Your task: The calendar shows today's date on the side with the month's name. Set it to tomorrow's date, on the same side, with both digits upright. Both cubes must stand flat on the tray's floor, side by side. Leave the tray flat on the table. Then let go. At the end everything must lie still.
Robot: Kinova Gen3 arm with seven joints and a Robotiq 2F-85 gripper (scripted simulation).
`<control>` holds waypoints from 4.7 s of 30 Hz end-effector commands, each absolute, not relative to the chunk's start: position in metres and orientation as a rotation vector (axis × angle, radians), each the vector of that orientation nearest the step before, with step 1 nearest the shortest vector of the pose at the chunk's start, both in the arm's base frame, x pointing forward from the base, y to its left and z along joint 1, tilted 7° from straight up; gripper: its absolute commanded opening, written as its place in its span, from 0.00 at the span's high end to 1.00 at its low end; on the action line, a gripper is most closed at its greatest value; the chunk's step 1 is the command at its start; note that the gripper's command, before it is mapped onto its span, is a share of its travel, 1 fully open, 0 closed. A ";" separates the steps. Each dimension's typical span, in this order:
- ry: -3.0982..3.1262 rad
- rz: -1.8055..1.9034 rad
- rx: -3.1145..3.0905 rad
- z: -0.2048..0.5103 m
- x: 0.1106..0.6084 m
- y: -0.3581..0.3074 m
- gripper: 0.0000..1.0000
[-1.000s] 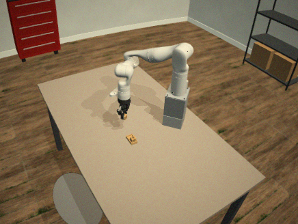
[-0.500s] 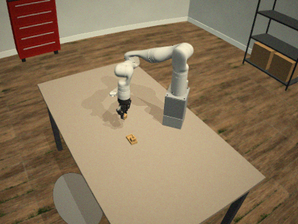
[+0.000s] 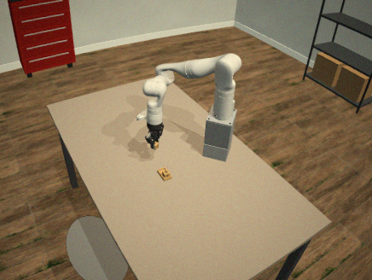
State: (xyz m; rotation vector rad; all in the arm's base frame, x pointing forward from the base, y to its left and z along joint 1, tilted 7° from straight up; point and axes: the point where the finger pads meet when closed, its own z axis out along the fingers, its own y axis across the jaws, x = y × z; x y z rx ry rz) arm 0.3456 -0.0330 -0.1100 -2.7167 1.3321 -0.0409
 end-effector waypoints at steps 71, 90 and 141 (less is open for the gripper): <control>1.332 -0.044 -2.717 -0.204 0.353 -0.023 0.74; 1.332 -0.044 -2.717 -0.204 0.354 -0.024 0.74; 1.332 -0.044 -2.717 -0.208 0.354 -0.023 0.74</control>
